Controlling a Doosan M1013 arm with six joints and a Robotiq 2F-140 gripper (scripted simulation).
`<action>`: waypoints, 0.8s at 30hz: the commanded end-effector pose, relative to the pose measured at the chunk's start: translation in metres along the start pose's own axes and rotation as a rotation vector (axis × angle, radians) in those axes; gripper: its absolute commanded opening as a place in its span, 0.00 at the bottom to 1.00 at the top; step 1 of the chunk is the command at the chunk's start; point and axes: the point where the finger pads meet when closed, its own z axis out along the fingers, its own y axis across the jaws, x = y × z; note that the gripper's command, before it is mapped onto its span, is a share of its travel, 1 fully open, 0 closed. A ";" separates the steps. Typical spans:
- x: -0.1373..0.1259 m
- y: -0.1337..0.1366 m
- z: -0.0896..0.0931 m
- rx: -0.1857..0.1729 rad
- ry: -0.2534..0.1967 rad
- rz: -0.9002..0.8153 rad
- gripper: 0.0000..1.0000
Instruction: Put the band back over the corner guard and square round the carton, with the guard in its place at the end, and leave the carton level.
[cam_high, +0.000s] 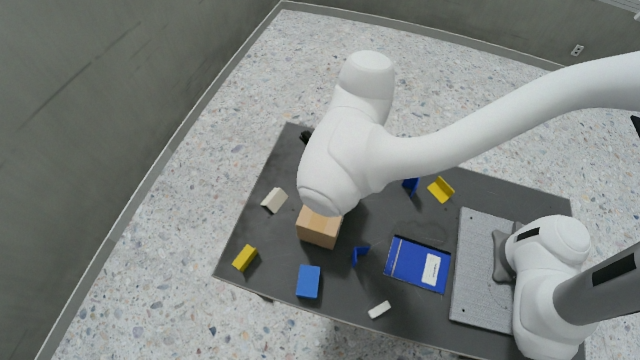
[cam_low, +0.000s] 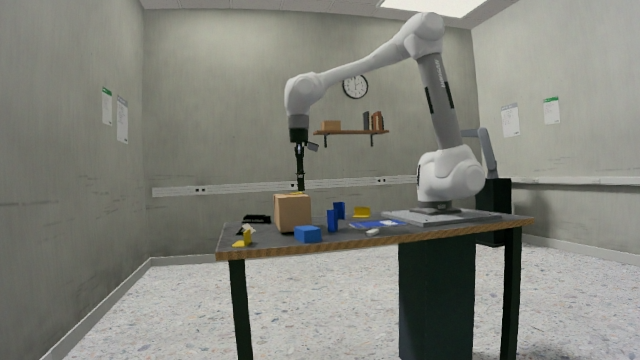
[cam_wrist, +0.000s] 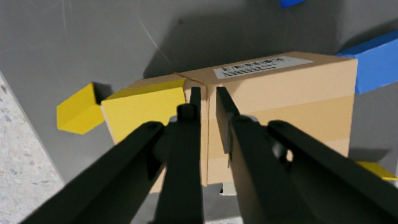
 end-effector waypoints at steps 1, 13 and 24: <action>-0.001 0.000 0.002 -0.001 -0.001 0.000 0.18; -0.001 0.000 0.007 -0.001 -0.001 0.000 0.18; -0.001 0.000 0.008 -0.001 -0.001 0.000 0.18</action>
